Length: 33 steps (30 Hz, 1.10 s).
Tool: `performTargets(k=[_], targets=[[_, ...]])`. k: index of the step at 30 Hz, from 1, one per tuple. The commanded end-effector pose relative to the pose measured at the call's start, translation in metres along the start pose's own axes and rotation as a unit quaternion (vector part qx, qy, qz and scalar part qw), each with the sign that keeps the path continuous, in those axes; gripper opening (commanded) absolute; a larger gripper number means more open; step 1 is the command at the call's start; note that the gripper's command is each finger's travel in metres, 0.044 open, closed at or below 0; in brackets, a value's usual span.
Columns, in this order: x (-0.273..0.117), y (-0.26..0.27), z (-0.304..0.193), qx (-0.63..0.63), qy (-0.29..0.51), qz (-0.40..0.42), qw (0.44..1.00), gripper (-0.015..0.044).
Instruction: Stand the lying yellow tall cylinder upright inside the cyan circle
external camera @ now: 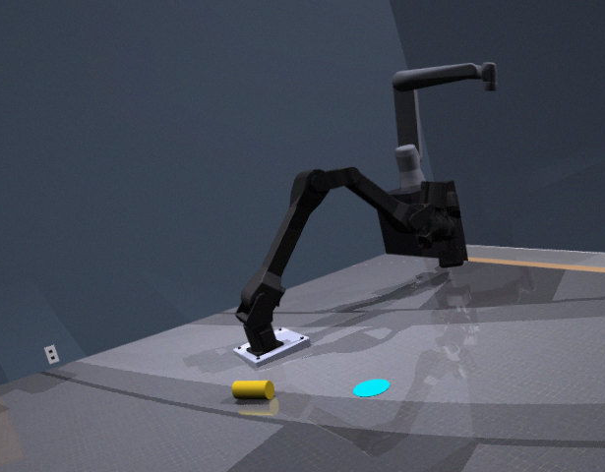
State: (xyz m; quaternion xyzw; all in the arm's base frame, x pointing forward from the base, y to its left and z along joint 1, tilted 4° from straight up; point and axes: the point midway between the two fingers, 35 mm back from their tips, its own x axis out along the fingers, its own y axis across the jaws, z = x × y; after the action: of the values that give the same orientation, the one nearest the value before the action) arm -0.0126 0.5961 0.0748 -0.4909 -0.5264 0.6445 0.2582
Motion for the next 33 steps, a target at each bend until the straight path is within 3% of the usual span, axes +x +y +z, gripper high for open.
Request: performTargets(k=[1, 4, 20, 33], targets=[[0.0, 0.0, -0.001, 0.001, 0.001, 0.0, 1.0, 0.0374], [-0.007, 0.002, -0.012, 0.012, 0.012, 0.007, 1.0, 0.0309], [-0.111, 0.034, -0.127, 0.16, 0.153, 0.076, 0.972, 0.0309], [-0.217, 0.067, -0.188, 0.285, 0.264, 0.116, 0.914, 0.0309]])
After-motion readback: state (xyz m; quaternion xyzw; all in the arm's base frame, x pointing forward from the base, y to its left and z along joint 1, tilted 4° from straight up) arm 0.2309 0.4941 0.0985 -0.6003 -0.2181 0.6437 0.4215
